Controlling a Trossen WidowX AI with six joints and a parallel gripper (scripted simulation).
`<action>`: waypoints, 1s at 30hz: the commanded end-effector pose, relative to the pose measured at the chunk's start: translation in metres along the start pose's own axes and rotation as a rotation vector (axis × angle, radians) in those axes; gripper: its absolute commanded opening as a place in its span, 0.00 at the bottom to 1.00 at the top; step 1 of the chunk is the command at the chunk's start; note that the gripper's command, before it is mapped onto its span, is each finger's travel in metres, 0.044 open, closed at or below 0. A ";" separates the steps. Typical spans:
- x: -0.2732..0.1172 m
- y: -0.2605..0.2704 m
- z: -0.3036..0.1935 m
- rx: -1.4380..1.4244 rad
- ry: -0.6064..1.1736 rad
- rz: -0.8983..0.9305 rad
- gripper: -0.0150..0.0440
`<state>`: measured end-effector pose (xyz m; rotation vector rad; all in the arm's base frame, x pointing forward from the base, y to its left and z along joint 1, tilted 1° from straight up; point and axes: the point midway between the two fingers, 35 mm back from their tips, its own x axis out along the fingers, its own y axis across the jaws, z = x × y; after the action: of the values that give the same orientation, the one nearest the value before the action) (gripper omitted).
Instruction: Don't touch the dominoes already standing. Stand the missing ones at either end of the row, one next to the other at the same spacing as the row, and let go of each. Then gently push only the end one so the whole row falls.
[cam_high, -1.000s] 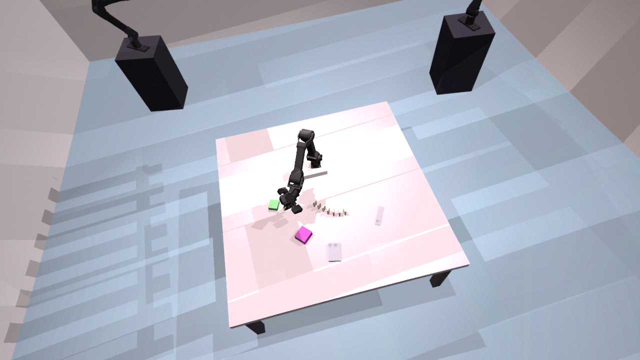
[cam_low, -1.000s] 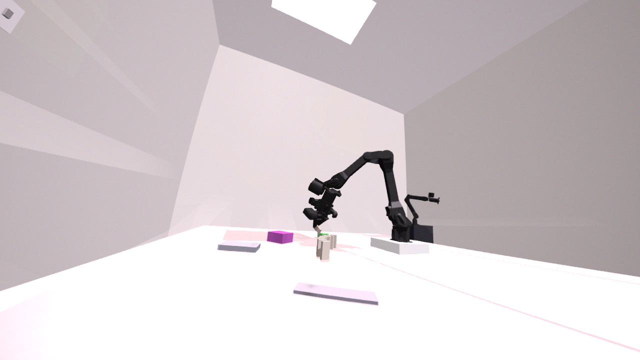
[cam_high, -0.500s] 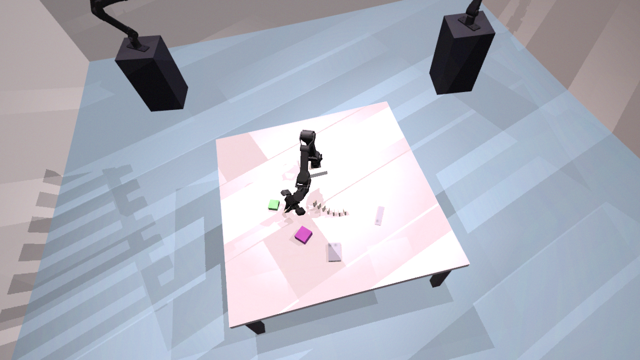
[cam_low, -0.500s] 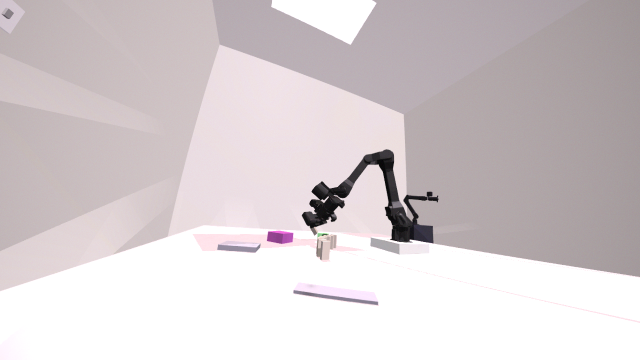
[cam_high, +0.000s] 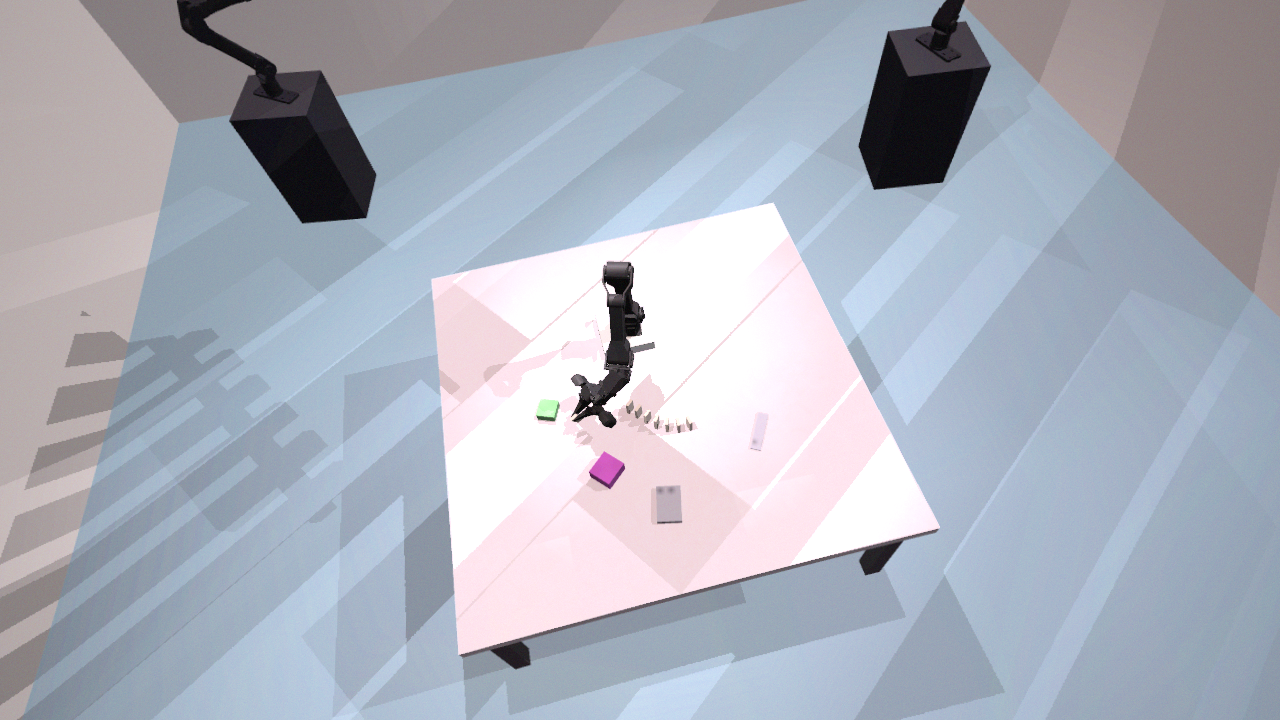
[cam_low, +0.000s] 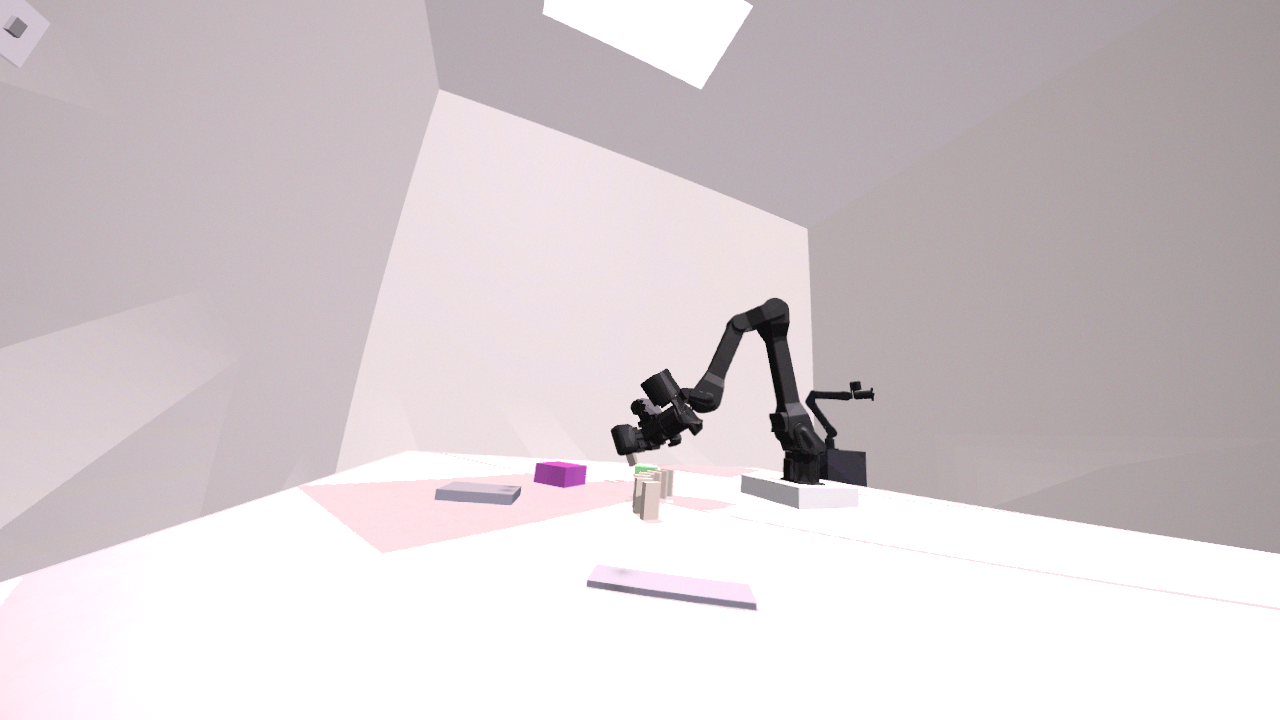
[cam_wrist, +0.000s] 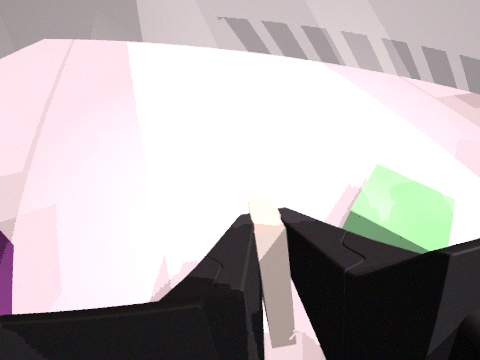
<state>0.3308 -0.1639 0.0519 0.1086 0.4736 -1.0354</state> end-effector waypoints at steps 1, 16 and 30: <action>-0.009 -0.005 -0.002 0.012 -0.065 -0.019 0.30; -0.047 -0.032 -0.005 0.104 -0.259 -0.078 0.30; -0.071 -0.055 -0.007 0.176 -0.343 -0.116 0.30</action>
<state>0.2556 -0.1333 0.0827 0.0605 0.0849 -1.1739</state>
